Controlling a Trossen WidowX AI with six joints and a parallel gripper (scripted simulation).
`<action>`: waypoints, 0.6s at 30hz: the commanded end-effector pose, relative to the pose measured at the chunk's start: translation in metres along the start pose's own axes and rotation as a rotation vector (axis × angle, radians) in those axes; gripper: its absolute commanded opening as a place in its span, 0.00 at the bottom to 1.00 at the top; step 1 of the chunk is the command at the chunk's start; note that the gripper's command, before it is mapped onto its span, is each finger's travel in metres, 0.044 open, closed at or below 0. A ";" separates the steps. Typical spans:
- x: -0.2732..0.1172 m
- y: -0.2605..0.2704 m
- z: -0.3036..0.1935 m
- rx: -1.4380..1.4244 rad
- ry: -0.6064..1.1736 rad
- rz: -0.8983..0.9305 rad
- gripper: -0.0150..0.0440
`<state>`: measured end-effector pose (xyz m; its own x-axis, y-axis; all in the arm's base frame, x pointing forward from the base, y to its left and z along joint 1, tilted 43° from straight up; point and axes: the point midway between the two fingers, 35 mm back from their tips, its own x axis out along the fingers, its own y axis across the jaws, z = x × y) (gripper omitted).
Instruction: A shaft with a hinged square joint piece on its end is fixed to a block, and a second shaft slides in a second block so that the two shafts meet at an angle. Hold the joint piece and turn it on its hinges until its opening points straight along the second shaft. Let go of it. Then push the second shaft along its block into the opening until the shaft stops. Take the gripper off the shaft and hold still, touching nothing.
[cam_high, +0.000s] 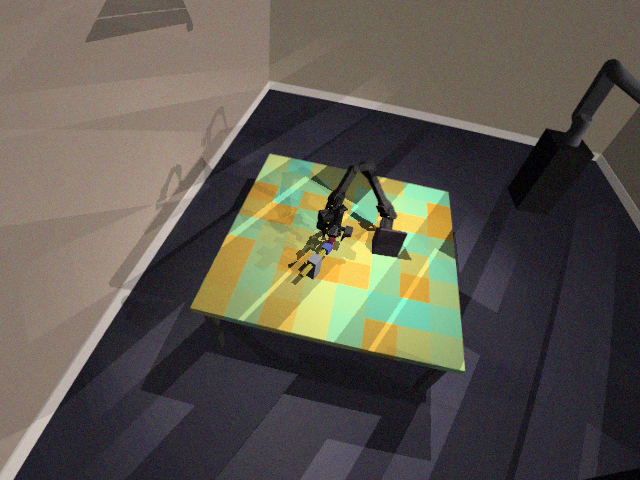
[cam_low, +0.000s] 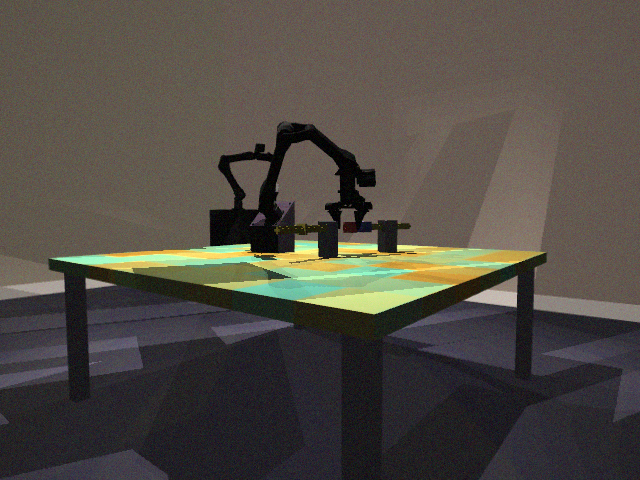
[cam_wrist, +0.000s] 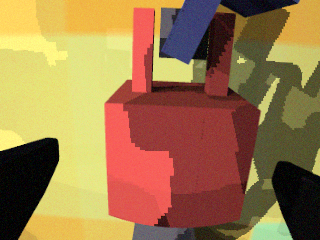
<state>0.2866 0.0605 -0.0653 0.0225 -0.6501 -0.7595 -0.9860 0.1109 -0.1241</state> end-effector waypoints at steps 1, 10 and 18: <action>-0.014 -0.003 0.003 0.115 -0.011 -0.006 1.00; -0.040 -0.006 0.008 0.405 -0.014 -0.004 1.00; -0.063 -0.007 0.010 0.680 -0.005 -0.003 1.00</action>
<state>0.2942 0.1024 -0.0293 0.0326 -0.6465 -0.7622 -0.7389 0.4979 -0.4539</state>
